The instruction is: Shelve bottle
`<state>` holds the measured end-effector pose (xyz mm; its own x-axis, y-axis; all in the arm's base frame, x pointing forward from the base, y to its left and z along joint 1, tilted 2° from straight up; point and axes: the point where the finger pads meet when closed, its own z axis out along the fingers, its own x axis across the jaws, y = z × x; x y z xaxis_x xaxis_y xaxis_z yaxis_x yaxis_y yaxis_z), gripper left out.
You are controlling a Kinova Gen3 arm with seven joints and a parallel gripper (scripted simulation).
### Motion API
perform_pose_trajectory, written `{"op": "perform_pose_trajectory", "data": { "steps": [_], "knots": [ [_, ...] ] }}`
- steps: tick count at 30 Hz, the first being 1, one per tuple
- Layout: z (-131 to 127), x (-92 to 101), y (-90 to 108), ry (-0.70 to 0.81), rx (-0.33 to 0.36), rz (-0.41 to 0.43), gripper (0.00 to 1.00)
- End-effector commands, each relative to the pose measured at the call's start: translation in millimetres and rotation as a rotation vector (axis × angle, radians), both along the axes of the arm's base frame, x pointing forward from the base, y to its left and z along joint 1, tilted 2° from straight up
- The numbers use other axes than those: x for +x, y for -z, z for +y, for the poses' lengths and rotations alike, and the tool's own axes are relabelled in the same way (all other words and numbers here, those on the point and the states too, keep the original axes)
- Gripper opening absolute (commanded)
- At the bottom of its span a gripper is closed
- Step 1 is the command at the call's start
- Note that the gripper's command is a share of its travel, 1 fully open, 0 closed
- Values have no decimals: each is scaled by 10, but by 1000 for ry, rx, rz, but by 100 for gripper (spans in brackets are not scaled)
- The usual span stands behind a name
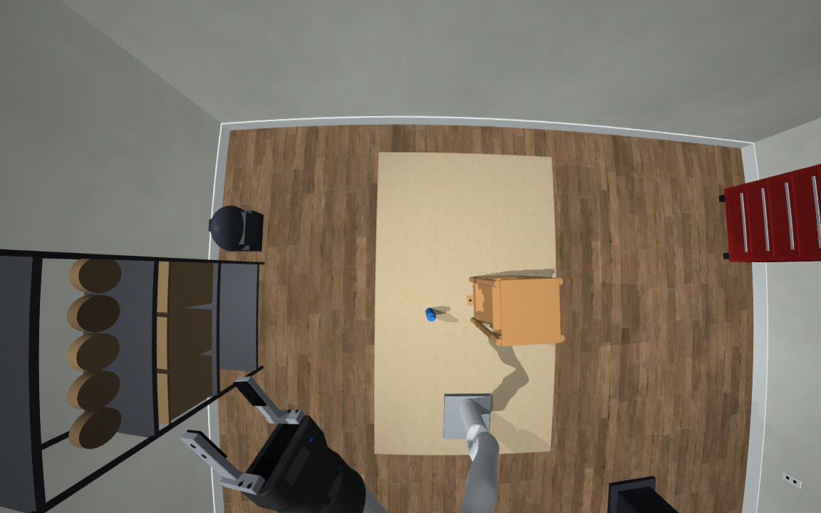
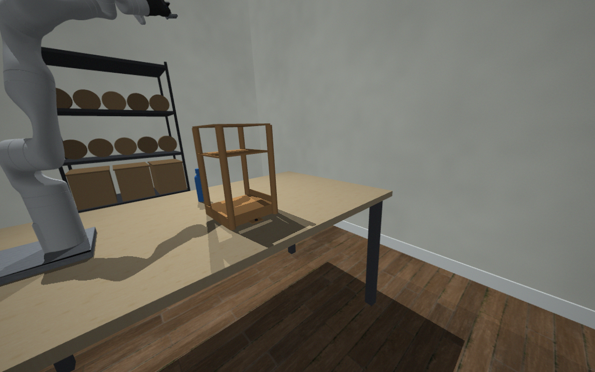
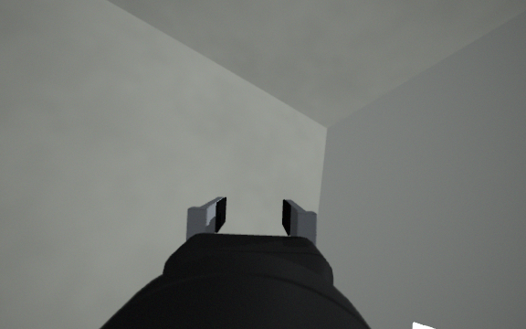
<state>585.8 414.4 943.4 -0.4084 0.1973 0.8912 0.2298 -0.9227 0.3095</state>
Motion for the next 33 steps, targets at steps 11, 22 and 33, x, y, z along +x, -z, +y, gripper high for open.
{"op": "perform_pose_trajectory", "data": {
  "steps": [11,22,33],
  "knots": [
    [-171,273,321,54,-11,72,100],
    [-343,525,727,110,-23,163,100],
    [-437,641,945,138,-29,211,100]
  ]
}}
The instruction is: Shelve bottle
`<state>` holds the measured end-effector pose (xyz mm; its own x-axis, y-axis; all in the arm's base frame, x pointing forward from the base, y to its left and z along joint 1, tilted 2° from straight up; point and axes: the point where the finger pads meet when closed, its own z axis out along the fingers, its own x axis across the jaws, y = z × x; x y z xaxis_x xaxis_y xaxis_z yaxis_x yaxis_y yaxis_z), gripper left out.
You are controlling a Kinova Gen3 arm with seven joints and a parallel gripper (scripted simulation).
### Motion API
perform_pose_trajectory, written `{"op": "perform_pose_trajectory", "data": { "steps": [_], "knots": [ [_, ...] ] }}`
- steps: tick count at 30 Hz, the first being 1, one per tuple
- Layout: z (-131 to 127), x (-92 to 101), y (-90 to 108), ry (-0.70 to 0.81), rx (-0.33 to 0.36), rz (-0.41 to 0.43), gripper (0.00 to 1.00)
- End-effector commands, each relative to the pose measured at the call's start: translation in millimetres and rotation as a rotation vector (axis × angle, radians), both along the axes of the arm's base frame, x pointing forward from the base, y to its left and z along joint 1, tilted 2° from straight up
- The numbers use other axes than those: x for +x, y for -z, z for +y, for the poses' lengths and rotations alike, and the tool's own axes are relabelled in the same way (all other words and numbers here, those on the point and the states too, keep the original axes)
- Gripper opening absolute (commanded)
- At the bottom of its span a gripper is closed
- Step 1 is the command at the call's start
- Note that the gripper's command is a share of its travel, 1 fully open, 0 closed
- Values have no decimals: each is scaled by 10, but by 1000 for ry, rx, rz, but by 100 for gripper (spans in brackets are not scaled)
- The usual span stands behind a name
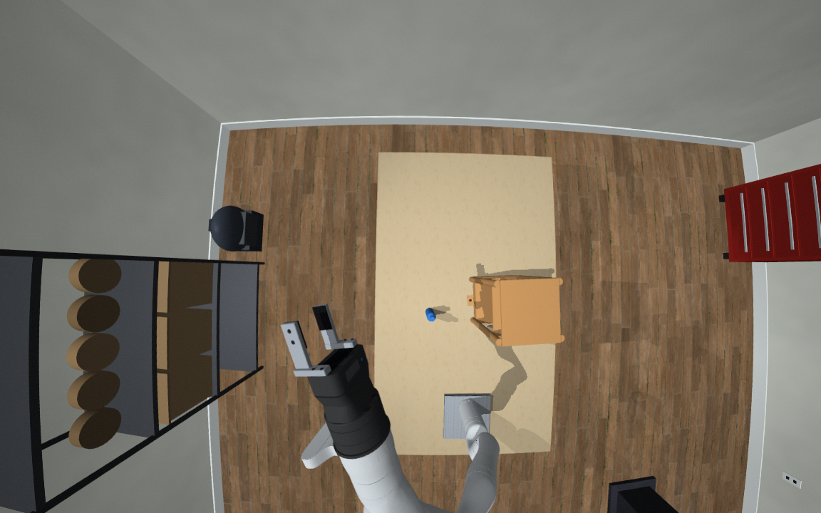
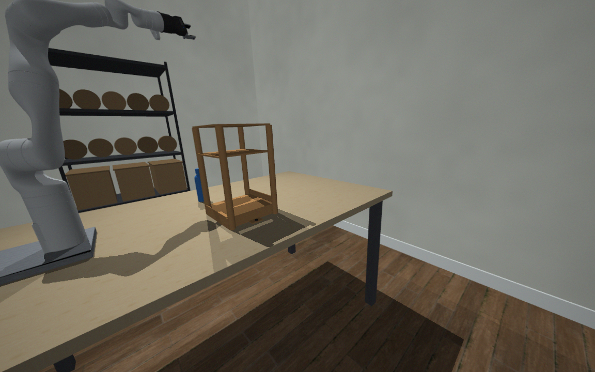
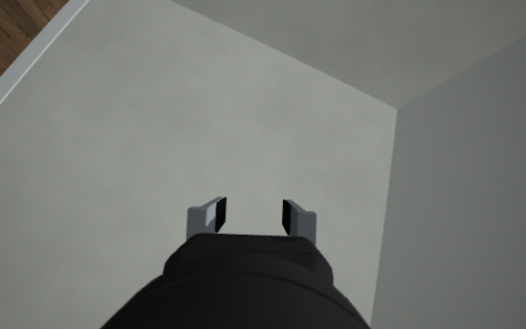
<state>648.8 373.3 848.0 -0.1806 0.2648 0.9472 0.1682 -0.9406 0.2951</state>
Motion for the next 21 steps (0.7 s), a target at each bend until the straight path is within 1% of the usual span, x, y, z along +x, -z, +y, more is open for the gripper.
{"op": "perform_pose_trajectory", "data": {
  "steps": [1,2,3,9,10,16,17,21],
  "knots": [
    [-25,11,-8,3,0,-1,100],
    [-25,11,-8,3,0,-1,100],
    [-125,119,218,32,-6,48,100],
    [-125,119,218,32,-6,48,100],
    [-230,216,452,60,-12,100,100],
    [-230,216,452,60,-12,100,100],
    [-338,303,692,89,-19,152,100],
    [-338,303,692,89,-19,152,100]
  ]
}}
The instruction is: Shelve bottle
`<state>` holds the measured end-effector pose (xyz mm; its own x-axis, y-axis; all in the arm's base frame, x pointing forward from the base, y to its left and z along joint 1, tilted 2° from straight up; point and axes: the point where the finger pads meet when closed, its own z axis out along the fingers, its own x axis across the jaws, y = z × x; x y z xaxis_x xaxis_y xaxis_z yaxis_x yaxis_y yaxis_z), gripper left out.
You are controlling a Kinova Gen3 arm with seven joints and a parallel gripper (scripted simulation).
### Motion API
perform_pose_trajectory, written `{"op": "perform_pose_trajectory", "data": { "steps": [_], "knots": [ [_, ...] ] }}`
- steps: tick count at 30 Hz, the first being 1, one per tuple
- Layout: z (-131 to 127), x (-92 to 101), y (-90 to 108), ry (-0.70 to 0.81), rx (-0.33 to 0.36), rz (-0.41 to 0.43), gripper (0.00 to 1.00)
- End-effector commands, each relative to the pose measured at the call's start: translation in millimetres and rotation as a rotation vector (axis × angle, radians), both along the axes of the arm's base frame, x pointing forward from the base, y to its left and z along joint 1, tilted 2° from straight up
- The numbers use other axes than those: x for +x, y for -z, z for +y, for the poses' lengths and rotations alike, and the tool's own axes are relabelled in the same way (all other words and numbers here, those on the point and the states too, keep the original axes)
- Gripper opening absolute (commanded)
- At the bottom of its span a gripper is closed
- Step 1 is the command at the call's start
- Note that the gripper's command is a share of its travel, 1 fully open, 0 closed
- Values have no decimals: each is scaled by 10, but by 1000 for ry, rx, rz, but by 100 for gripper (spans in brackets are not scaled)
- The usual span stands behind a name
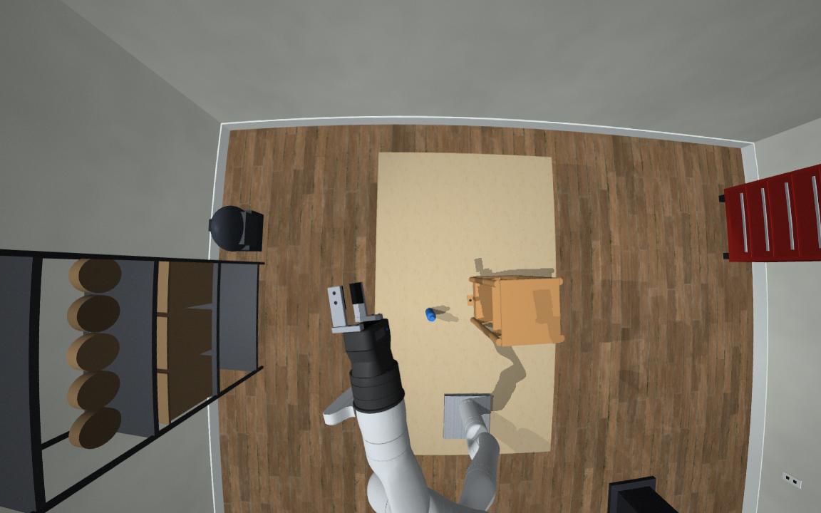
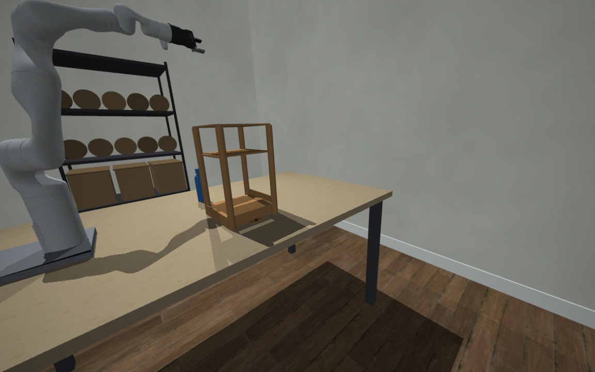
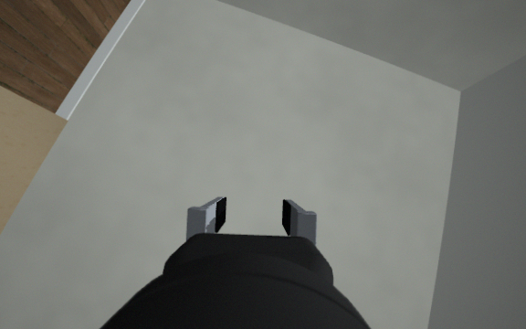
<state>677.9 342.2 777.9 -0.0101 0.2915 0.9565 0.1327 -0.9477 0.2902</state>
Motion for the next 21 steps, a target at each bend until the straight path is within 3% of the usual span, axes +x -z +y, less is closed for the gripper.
{"op": "perform_pose_trajectory", "data": {
  "steps": [1,2,3,12,13,19,20,21],
  "knots": [
    [-27,11,-9,4,0,-2,100],
    [-27,11,-9,4,0,-2,100],
    [-139,85,236,32,-6,52,100],
    [-139,85,236,32,-6,52,100],
    [-253,146,486,59,-12,107,100],
    [-253,146,486,59,-12,107,100],
    [-368,193,738,86,-18,163,100],
    [-368,193,738,86,-18,163,100]
  ]
}}
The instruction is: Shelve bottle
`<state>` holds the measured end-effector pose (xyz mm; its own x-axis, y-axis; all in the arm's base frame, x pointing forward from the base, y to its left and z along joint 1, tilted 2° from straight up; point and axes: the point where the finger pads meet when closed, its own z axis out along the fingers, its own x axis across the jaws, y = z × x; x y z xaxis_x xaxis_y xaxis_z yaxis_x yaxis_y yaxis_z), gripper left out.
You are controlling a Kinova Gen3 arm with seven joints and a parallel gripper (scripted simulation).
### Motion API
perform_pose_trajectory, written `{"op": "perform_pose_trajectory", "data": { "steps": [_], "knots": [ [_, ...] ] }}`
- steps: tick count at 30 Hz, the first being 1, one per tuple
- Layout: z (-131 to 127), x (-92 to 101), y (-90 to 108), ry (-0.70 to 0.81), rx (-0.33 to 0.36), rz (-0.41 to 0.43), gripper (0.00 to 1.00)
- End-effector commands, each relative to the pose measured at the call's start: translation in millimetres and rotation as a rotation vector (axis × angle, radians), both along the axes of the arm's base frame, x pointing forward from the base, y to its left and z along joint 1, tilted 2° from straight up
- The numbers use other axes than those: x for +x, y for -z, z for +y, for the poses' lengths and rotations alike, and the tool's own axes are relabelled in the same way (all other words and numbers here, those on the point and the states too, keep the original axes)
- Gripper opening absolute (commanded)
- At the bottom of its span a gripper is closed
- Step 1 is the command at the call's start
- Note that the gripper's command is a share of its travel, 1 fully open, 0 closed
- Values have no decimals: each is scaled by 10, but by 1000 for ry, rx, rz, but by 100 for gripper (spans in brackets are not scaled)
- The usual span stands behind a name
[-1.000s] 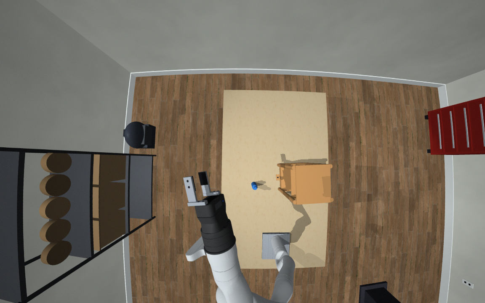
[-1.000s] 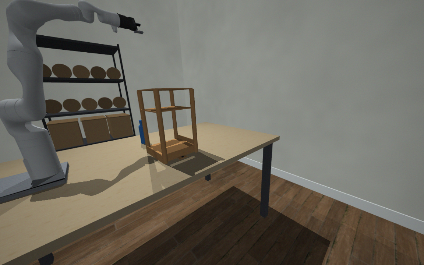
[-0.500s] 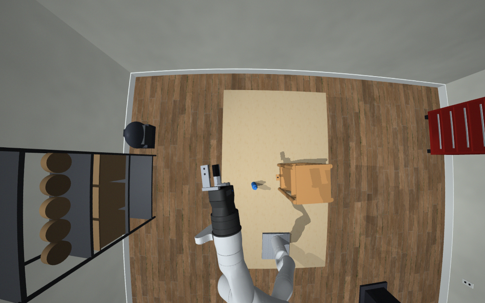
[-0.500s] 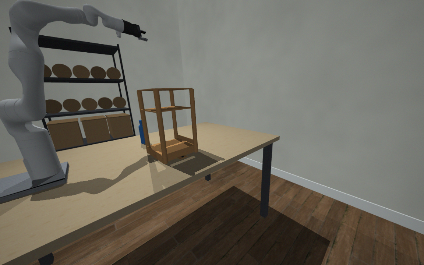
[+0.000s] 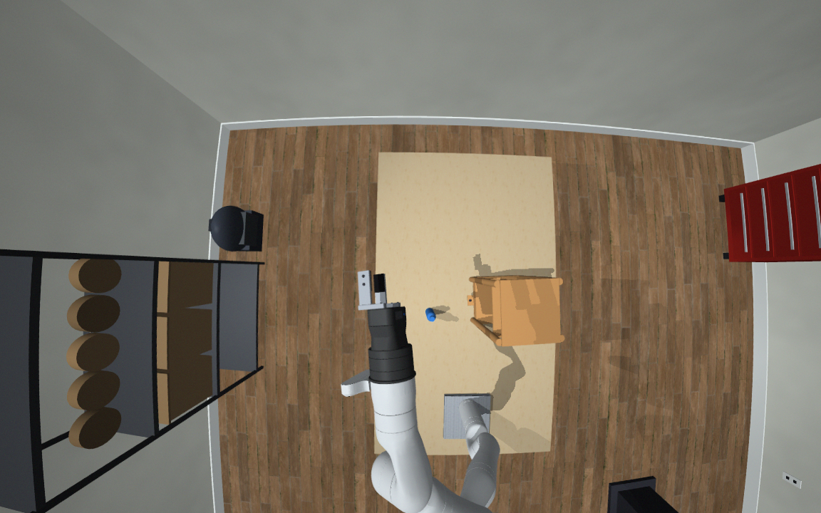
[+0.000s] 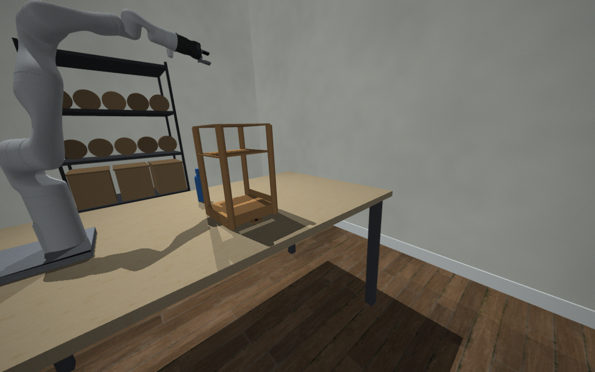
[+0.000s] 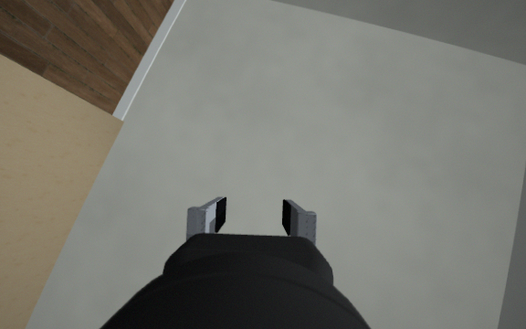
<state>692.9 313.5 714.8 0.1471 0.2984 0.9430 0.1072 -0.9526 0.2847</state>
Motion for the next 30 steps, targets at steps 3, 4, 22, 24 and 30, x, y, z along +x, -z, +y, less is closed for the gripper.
{"op": "perform_pose_trajectory", "data": {
  "steps": [3,4,22,24,30],
  "knots": [
    [-81,44,108,16,-6,20,100],
    [-81,44,108,16,-6,20,100],
    [-313,94,614,68,-16,135,100],
    [-313,94,614,68,-16,135,100],
    [-426,98,864,93,-20,193,100]
  ]
}}
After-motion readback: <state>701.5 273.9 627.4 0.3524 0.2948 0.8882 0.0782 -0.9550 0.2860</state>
